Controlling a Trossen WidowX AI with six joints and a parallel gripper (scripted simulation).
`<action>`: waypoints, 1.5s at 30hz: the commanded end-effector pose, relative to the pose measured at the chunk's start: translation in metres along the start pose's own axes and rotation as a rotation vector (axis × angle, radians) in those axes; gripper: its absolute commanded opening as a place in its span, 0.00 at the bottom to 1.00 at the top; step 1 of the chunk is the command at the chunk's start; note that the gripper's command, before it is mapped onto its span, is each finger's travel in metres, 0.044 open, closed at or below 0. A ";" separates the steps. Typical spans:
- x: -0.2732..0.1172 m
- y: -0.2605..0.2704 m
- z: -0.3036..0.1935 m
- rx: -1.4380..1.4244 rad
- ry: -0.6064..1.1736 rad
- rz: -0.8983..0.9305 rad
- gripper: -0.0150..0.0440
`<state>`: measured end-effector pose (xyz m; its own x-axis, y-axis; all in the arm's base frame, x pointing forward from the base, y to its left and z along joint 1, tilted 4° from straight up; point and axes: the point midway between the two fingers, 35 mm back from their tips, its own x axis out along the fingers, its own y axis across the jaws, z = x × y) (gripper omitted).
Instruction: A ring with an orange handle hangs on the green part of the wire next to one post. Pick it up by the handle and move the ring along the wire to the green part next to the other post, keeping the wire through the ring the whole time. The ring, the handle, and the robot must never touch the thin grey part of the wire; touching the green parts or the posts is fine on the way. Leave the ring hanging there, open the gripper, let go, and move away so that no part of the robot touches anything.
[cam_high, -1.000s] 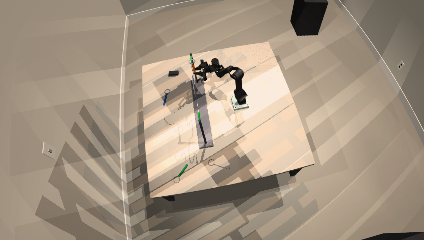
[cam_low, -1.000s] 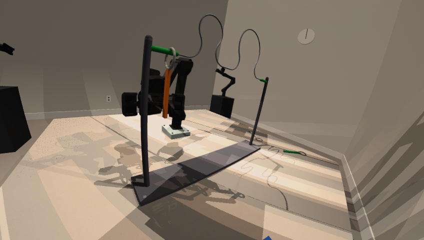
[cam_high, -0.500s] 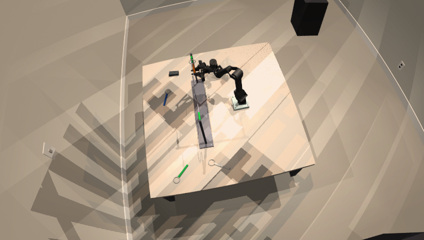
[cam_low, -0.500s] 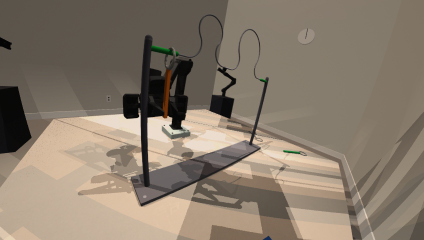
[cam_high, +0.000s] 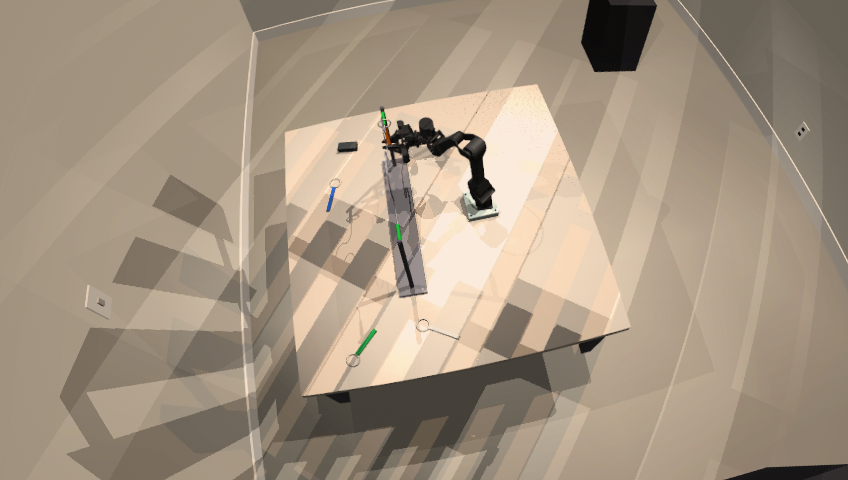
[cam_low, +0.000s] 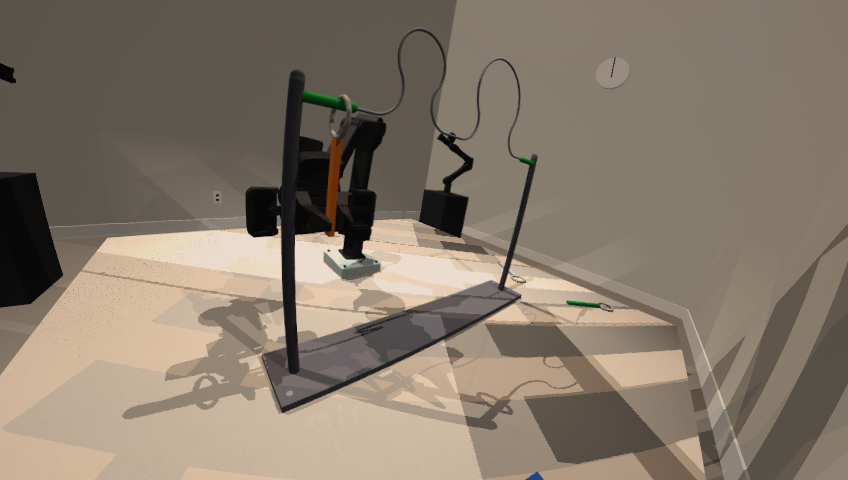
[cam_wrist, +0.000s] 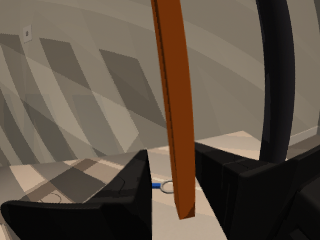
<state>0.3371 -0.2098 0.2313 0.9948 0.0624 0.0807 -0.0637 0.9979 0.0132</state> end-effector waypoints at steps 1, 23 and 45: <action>0.000 0.000 0.000 0.000 0.000 0.000 0.30; 0.000 0.000 0.015 -0.006 0.000 -0.001 0.00; 0.000 0.000 0.015 -0.006 0.000 -0.001 0.00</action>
<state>0.3362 -0.2106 0.2449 0.9951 0.0595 0.0793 -0.0609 0.9980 0.0149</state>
